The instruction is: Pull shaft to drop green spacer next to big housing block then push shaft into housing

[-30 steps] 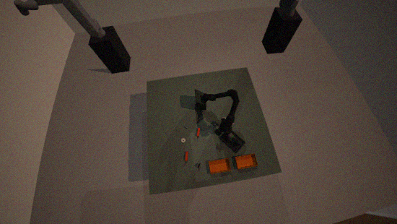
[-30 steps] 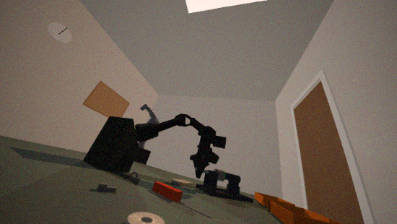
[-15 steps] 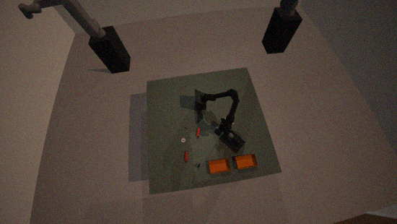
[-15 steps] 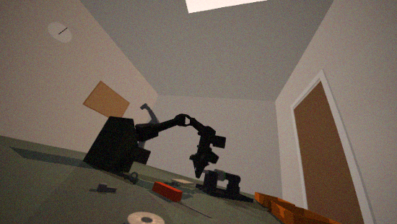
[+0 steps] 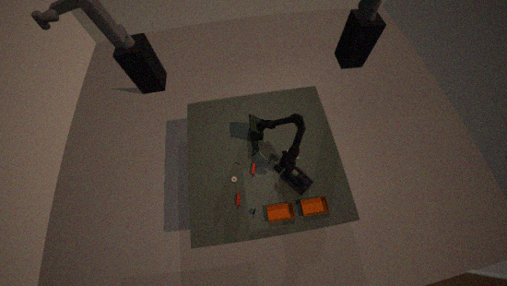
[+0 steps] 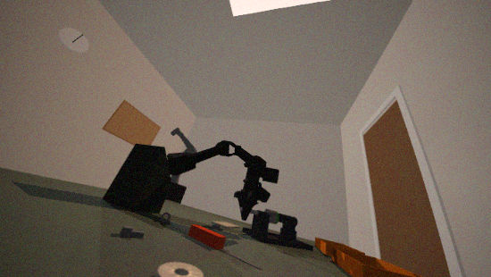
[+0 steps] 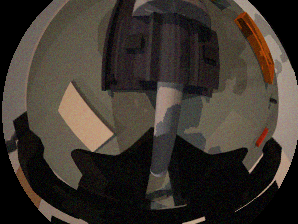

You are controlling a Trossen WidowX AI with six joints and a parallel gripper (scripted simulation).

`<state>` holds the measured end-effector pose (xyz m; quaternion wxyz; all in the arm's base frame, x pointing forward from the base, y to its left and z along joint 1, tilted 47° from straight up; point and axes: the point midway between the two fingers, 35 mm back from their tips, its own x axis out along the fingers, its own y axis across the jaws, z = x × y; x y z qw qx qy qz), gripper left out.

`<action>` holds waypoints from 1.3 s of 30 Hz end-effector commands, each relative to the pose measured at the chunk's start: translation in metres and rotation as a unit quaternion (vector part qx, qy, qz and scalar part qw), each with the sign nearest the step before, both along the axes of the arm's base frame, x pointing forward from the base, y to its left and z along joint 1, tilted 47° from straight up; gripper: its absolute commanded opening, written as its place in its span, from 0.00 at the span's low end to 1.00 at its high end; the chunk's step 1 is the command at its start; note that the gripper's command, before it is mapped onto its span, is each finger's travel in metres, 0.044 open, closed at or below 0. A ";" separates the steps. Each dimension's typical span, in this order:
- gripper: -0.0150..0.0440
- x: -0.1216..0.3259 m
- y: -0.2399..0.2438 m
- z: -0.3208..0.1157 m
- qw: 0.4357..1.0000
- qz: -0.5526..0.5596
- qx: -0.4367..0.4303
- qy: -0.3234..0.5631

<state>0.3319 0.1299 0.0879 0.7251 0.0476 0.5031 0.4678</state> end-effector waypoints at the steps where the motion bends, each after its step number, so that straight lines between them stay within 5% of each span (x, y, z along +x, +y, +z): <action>1: 0.25 -0.001 -0.001 0.000 1.000 0.001 -0.001 -0.001; 39: 0.25 -0.005 -0.003 -0.002 1.000 0.001 -0.001 -0.001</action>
